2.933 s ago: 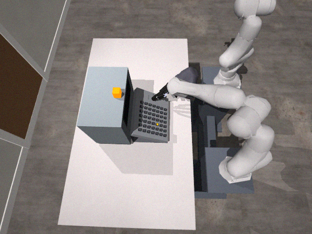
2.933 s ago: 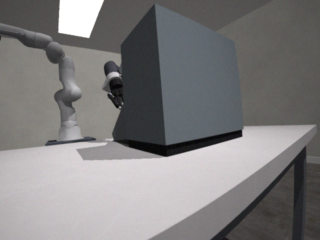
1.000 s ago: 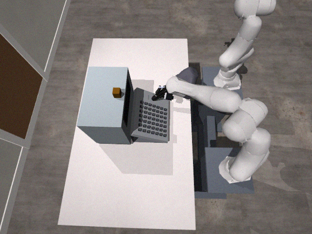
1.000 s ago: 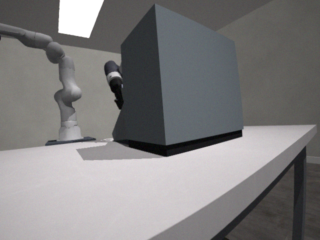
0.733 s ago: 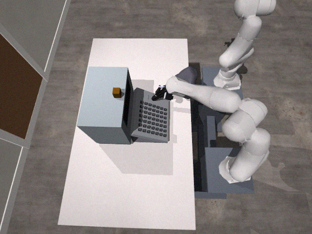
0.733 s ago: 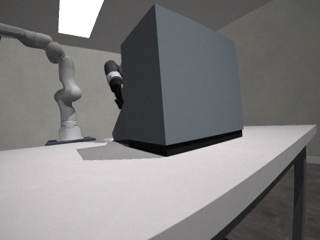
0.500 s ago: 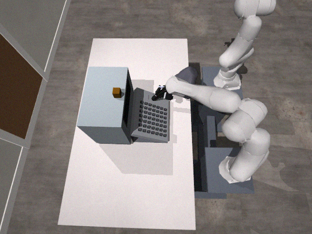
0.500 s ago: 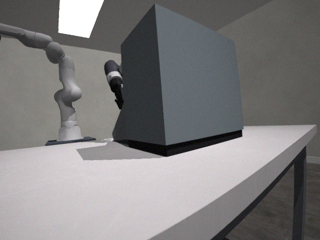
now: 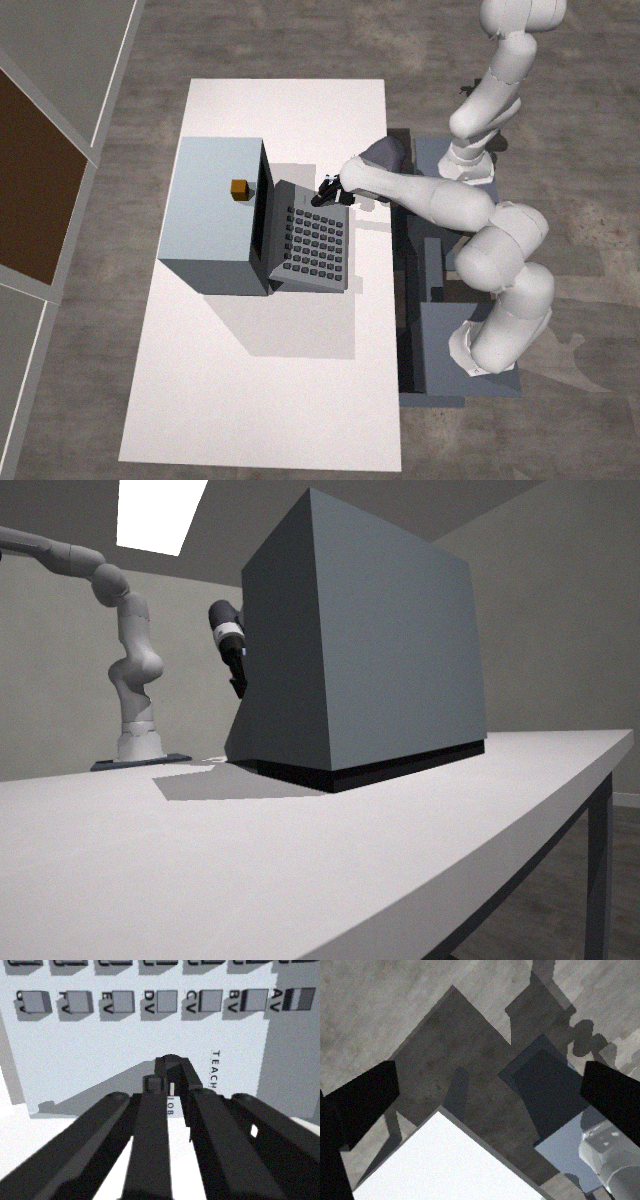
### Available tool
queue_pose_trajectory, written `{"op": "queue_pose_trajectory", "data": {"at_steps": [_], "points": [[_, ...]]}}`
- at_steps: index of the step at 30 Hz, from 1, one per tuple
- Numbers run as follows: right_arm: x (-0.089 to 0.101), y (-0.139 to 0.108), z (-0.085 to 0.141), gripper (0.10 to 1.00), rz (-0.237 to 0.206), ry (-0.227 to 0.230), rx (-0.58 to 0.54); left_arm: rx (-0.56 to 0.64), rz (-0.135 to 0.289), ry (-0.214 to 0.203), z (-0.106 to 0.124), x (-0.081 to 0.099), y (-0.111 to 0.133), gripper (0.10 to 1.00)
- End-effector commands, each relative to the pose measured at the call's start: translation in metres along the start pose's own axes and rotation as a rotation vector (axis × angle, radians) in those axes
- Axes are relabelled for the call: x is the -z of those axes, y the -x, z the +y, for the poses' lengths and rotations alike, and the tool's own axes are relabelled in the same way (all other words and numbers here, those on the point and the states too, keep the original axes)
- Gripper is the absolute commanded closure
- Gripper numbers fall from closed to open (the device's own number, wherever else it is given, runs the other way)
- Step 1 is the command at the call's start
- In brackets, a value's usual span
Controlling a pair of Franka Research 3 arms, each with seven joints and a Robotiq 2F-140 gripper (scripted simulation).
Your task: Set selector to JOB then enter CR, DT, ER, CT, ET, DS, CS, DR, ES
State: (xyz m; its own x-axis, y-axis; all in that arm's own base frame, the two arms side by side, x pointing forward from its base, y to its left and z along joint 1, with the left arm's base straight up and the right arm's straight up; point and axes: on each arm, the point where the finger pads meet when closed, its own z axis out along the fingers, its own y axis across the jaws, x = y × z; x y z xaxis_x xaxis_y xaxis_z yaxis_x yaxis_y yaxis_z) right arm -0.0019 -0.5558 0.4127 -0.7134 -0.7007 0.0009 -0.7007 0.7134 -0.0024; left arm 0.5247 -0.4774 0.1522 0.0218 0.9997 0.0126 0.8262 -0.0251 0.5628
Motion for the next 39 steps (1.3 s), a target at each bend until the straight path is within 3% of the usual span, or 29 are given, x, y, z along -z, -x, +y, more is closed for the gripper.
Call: {"op": "queue_pose_trajectory", "data": {"at_steps": [1, 8, 9, 39], "points": [[0.0002, 0.0003, 0.0016, 0.098, -0.001, 0.002, 0.004, -0.034, 0.002, 0.000, 0.0000, -0.0004, 0.0002, 0.999], [0.0002, 0.0003, 0.0016, 0.098, -0.001, 0.002, 0.004, -0.034, 0.002, 0.000, 0.0000, -0.0004, 0.0002, 0.999], [0.0002, 0.0003, 0.0016, 0.098, -0.001, 0.002, 0.004, -0.034, 0.002, 0.000, 0.0000, -0.0004, 0.0002, 0.699], [0.0002, 0.0003, 0.0016, 0.098, -0.001, 0.002, 0.004, -0.034, 0.002, 0.000, 0.0000, -0.0004, 0.0002, 0.699]]}}
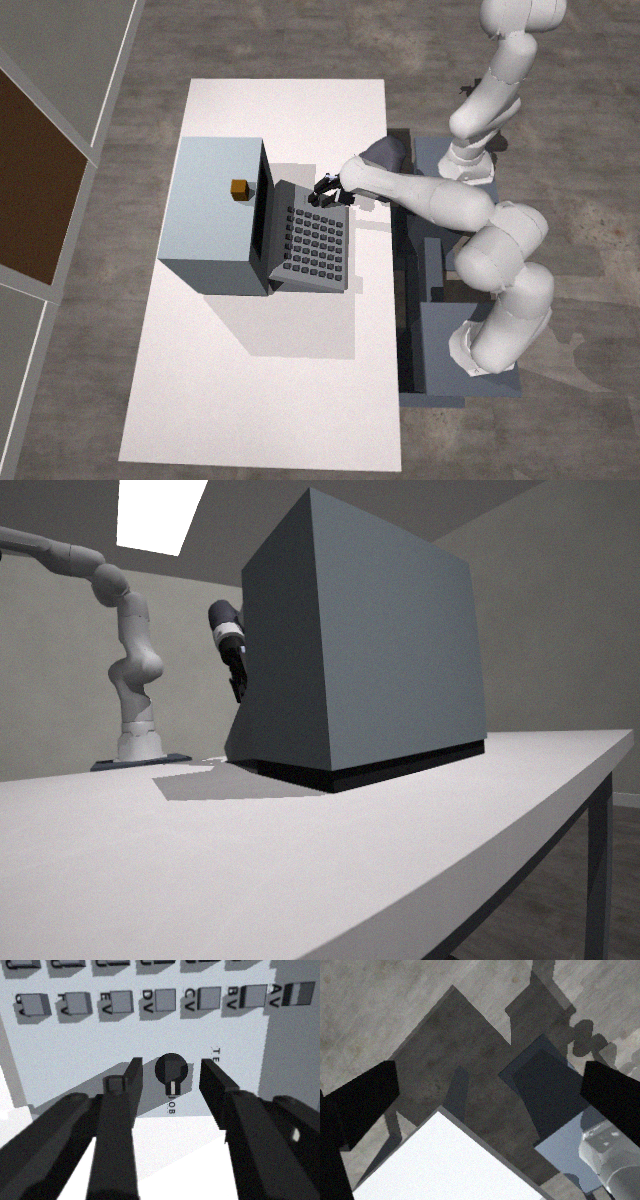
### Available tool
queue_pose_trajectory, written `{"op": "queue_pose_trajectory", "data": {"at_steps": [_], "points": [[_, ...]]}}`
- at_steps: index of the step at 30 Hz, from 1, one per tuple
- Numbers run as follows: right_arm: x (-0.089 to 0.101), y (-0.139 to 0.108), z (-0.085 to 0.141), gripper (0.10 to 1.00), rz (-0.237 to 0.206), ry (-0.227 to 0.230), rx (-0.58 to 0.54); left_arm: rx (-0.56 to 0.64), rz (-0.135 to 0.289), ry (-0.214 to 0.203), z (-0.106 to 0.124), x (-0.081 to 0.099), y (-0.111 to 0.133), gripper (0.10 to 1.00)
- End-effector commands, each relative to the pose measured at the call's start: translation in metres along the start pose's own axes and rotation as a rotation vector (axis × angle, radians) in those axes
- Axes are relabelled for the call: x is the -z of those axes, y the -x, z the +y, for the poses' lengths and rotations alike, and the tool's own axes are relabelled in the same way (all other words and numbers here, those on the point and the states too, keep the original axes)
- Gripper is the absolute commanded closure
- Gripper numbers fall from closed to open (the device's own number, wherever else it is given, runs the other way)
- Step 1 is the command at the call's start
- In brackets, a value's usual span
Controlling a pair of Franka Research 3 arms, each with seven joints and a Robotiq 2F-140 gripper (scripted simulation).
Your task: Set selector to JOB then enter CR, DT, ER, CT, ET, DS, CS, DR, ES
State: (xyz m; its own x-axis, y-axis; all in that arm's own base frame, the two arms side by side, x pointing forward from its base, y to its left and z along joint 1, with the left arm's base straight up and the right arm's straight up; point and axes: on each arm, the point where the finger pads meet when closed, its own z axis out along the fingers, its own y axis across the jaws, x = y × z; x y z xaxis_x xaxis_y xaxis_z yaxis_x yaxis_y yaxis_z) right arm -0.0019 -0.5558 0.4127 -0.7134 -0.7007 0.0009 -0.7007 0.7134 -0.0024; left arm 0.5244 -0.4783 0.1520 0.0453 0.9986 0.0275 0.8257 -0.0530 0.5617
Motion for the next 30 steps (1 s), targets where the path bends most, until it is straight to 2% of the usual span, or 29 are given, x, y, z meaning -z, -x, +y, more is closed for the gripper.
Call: {"op": "queue_pose_trajectory", "data": {"at_steps": [1, 16, 30], "points": [[0.000, 0.000, 0.002, 0.098, -0.001, 0.002, 0.004, -0.006, 0.003, 0.001, 0.000, 0.000, -0.001, 0.699], [0.000, 0.000, 0.002, 0.098, -0.001, 0.002, 0.004, -0.006, 0.003, 0.001, 0.000, 0.008, -0.001, 0.699], [0.000, 0.000, 0.002, 0.098, -0.001, 0.002, 0.004, -0.006, 0.003, 0.001, 0.000, 0.042, -0.001, 0.699]]}}
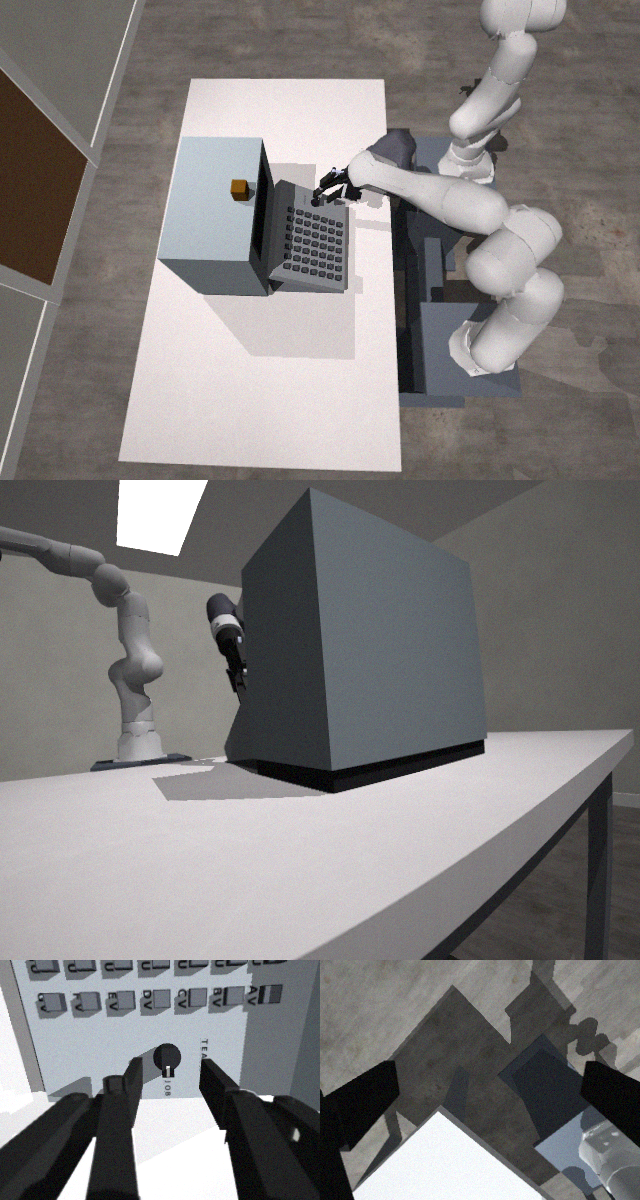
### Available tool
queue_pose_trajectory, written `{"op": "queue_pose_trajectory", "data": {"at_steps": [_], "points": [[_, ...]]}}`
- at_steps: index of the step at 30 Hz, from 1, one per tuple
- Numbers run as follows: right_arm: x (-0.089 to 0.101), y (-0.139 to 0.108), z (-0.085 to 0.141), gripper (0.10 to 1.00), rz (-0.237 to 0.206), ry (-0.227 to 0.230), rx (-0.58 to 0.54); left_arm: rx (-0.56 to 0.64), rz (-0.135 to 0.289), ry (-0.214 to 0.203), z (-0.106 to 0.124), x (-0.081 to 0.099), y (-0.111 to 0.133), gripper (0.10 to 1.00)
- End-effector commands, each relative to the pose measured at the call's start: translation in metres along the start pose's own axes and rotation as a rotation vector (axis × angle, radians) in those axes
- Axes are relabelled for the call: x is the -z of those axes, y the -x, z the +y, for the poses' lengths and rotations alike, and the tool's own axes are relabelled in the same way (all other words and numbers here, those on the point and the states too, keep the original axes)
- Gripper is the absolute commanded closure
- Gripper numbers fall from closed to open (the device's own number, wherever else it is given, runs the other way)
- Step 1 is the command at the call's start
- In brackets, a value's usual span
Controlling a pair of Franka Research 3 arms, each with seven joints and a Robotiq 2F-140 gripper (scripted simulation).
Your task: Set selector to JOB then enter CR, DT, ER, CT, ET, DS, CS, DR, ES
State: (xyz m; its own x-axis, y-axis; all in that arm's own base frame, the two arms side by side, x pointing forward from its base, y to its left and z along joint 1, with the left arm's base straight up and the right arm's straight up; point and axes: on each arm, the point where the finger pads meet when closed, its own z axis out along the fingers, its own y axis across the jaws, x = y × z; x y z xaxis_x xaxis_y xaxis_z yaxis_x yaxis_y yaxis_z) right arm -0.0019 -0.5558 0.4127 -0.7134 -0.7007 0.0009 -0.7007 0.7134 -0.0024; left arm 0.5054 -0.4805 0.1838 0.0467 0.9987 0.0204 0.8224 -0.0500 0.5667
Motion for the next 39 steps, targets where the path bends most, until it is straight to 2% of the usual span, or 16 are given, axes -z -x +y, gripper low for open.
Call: {"op": "queue_pose_trajectory", "data": {"at_steps": [1, 13, 14, 39], "points": [[0.0002, 0.0003, 0.0016, 0.098, -0.001, 0.002, 0.004, -0.009, 0.010, -0.005, -0.0019, 0.0074, -0.0027, 0.699], [0.0002, 0.0003, 0.0016, 0.098, -0.001, 0.002, 0.004, -0.009, 0.010, -0.005, -0.0019, 0.0147, -0.0026, 0.699], [0.0002, 0.0003, 0.0016, 0.098, -0.001, 0.002, 0.004, -0.009, 0.010, -0.005, -0.0019, 0.0147, -0.0026, 0.999], [0.0002, 0.0003, 0.0016, 0.098, -0.001, 0.002, 0.004, -0.009, 0.010, -0.005, -0.0019, 0.0147, -0.0026, 0.999]]}}
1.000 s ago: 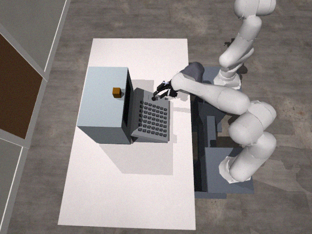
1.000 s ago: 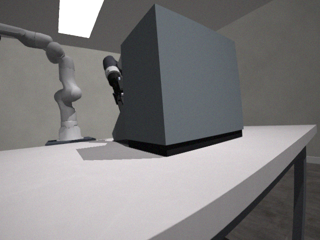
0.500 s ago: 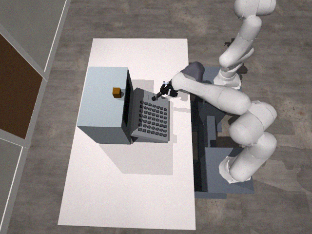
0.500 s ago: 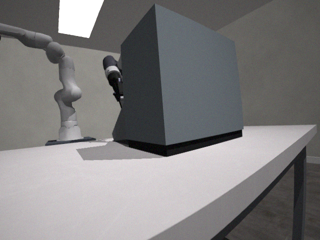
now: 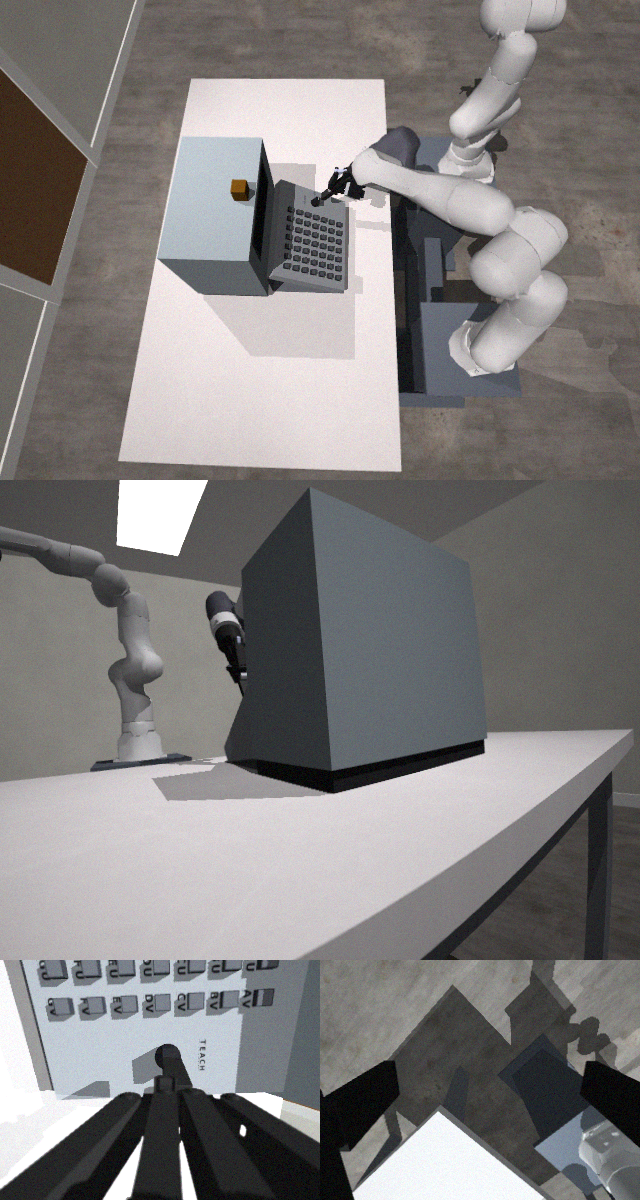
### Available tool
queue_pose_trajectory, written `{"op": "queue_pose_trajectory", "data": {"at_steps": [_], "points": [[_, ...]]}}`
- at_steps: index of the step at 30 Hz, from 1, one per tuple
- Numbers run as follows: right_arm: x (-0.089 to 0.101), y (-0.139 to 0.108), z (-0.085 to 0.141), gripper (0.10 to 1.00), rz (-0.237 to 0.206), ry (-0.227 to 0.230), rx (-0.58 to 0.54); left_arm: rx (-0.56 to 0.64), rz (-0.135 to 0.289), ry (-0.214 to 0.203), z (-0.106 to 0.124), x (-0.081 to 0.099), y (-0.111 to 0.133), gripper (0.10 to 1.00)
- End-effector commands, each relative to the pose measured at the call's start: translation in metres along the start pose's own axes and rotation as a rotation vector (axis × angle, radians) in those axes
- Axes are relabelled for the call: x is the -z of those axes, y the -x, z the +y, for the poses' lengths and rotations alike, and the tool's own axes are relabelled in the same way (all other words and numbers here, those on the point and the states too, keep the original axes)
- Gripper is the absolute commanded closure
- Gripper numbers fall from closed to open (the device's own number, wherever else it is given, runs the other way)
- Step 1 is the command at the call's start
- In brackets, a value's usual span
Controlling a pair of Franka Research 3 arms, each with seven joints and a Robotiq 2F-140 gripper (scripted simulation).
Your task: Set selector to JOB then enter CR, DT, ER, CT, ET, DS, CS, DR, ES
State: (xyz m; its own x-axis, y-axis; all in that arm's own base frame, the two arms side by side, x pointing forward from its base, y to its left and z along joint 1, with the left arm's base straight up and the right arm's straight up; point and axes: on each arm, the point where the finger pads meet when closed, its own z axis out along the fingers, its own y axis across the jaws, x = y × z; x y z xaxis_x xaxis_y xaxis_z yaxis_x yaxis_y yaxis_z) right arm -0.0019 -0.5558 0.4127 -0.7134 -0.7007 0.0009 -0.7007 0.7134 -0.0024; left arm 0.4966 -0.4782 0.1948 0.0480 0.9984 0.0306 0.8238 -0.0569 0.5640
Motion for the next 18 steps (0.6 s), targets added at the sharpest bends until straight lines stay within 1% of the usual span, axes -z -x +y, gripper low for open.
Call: {"op": "queue_pose_trajectory", "data": {"at_steps": [1, 10, 12, 13, 15, 16, 18], "points": [[0.000, 0.000, 0.002, 0.098, -0.001, 0.002, 0.004, -0.002, 0.002, -0.002, -0.001, 0.001, -0.001, 0.999], [0.000, 0.000, 0.002, 0.098, -0.001, 0.002, 0.004, -0.002, 0.002, -0.002, 0.000, 0.000, -0.003, 0.999], [0.000, 0.000, 0.002, 0.098, -0.001, 0.002, 0.004, 0.003, 0.002, -0.002, 0.004, -0.001, -0.016, 0.999], [0.000, 0.000, 0.002, 0.098, -0.001, 0.002, 0.004, 0.007, 0.002, -0.002, 0.008, -0.002, -0.027, 0.999], [0.000, 0.000, 0.002, 0.098, -0.001, 0.002, 0.004, 0.007, 0.002, -0.002, 0.008, -0.002, -0.027, 0.999], [0.000, 0.000, 0.002, 0.098, -0.001, 0.002, 0.004, 0.013, 0.002, -0.002, 0.013, -0.004, -0.042, 0.999], [0.000, 0.000, 0.002, 0.098, -0.001, 0.002, 0.004, 0.026, 0.002, -0.002, 0.025, -0.008, -0.078, 0.999]]}}
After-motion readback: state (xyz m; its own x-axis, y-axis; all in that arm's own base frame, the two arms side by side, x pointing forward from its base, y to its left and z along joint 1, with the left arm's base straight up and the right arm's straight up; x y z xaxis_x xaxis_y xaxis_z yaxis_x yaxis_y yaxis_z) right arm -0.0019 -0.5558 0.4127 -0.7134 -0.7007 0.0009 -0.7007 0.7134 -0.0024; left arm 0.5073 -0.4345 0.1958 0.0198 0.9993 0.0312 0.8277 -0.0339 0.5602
